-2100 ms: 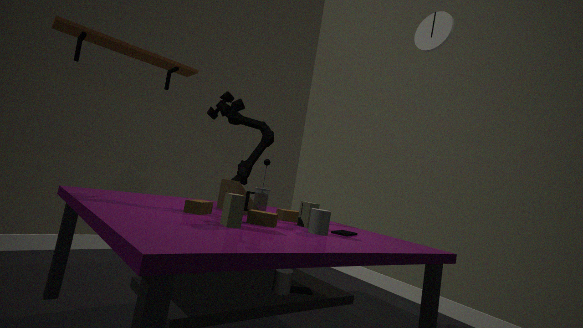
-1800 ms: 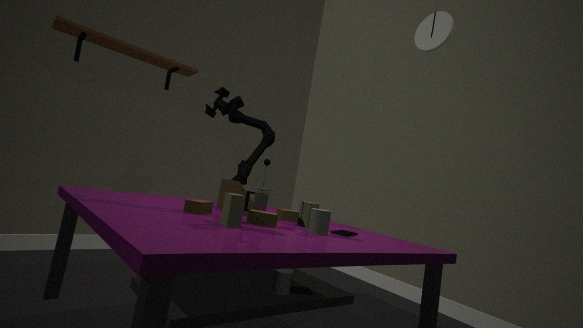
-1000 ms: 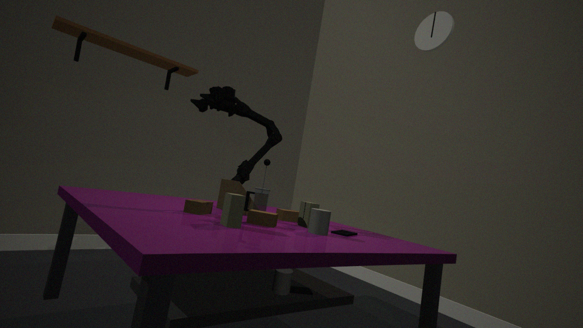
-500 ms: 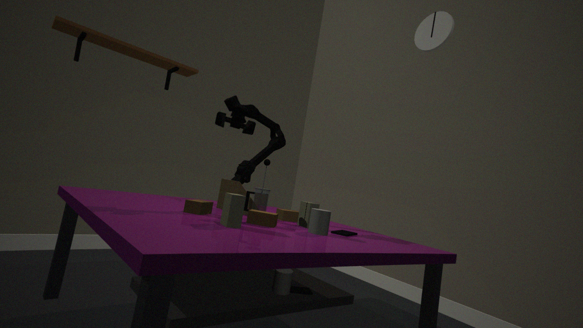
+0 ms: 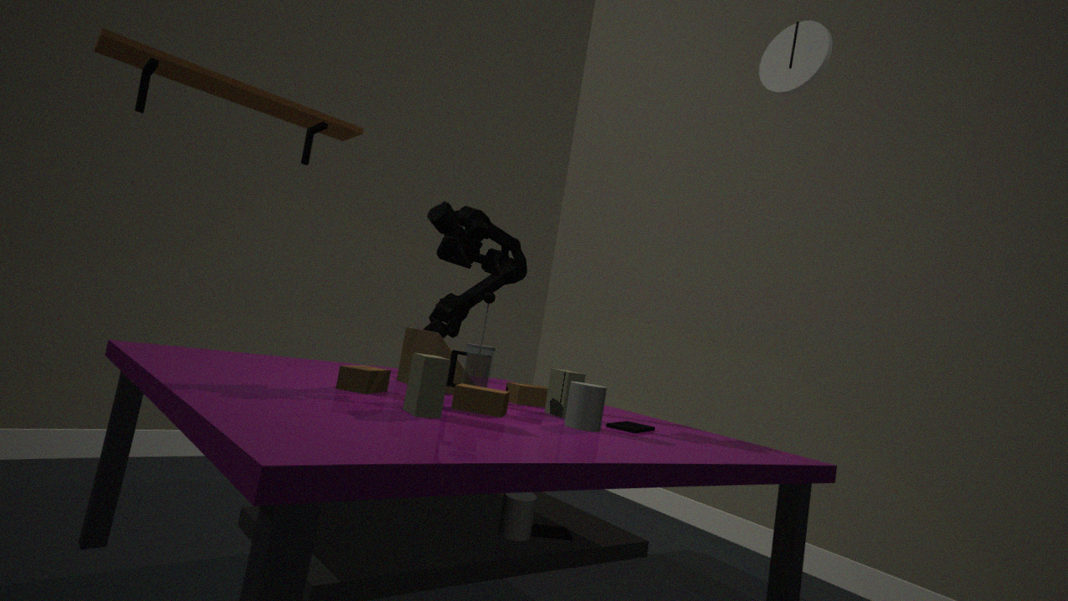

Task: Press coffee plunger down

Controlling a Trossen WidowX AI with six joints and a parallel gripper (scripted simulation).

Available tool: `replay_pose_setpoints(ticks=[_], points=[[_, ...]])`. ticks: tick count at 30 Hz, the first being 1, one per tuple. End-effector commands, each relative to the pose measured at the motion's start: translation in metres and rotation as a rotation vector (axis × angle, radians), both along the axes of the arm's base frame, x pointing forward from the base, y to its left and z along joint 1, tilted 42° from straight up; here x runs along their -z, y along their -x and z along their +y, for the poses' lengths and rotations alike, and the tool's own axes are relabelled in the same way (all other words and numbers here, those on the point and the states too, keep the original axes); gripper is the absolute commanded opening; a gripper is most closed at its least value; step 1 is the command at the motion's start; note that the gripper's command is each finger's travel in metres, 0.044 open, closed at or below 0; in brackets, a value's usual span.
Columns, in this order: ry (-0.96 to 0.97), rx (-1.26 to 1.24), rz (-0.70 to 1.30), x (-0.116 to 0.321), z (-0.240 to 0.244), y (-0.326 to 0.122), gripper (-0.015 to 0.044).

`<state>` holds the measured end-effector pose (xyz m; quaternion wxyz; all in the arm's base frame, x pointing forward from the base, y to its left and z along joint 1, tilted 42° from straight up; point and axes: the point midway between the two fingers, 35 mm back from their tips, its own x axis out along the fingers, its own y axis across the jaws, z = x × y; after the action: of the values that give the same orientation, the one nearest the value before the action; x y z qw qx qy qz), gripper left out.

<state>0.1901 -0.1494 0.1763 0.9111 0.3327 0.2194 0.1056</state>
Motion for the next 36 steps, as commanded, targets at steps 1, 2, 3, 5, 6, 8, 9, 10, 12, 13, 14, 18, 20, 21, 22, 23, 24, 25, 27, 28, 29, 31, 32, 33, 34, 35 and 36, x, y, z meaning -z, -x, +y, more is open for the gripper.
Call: replay_pose_setpoints(ticks=[1, 2, 3, 5, 6, 8, 9, 10, 12, 13, 14, 18, 20, 21, 22, 23, 24, 25, 27, 28, 29, 31, 32, 33, 34, 35, 36], points=[[-0.015, -0.007, -0.009, 0.02, 0.023, -0.002, 0.044], [-0.016, -0.007, -0.01, 0.025, 0.027, -0.003, 0.044], [-0.016, -0.008, -0.011, 0.028, 0.03, -0.003, 0.044], [-0.016, -0.008, -0.012, 0.031, 0.033, -0.004, 0.044], [-0.016, -0.008, -0.012, 0.03, 0.032, -0.004, 0.044], [-0.016, -0.009, -0.011, 0.031, 0.033, -0.005, 0.044], [-0.015, -0.009, -0.01, 0.031, 0.033, -0.005, 0.044], [-0.015, -0.009, -0.009, 0.032, 0.033, -0.006, 0.044], [-0.013, -0.01, -0.006, 0.034, 0.034, -0.008, 0.044], [-0.013, -0.01, -0.004, 0.035, 0.034, -0.01, 0.044], [-0.012, -0.011, -0.003, 0.036, 0.035, -0.011, 0.044], [-0.011, -0.012, 0.002, 0.039, 0.036, -0.016, 0.044], [-0.01, -0.012, 0.003, 0.04, 0.037, -0.019, 0.044], [-0.01, -0.012, 0.003, 0.04, 0.038, -0.02, 0.044], [-0.009, -0.012, 0.003, 0.041, 0.038, -0.022, 0.044], [-0.009, -0.012, 0.003, 0.041, 0.039, -0.023, 0.044], [-0.009, -0.012, 0.003, 0.042, 0.039, -0.024, 0.044], [-0.009, -0.011, 0.002, 0.042, 0.04, -0.026, 0.044], [-0.01, -0.011, 0.001, 0.043, 0.041, -0.029, 0.044], [-0.01, -0.011, 0.0, 0.043, 0.042, -0.03, 0.044], [-0.011, -0.01, -0.002, 0.043, 0.042, -0.032, 0.044], [-0.012, -0.01, -0.005, 0.043, 0.044, -0.034, 0.044], [-0.013, -0.009, -0.007, 0.043, 0.044, -0.036, 0.044], [-0.013, -0.009, -0.008, 0.043, 0.045, -0.037, 0.044], [-0.014, -0.009, -0.011, 0.043, 0.046, -0.039, 0.044], [-0.015, -0.009, -0.012, 0.042, 0.046, -0.04, 0.044], [-0.016, -0.009, -0.014, 0.042, 0.047, -0.04, 0.044]])
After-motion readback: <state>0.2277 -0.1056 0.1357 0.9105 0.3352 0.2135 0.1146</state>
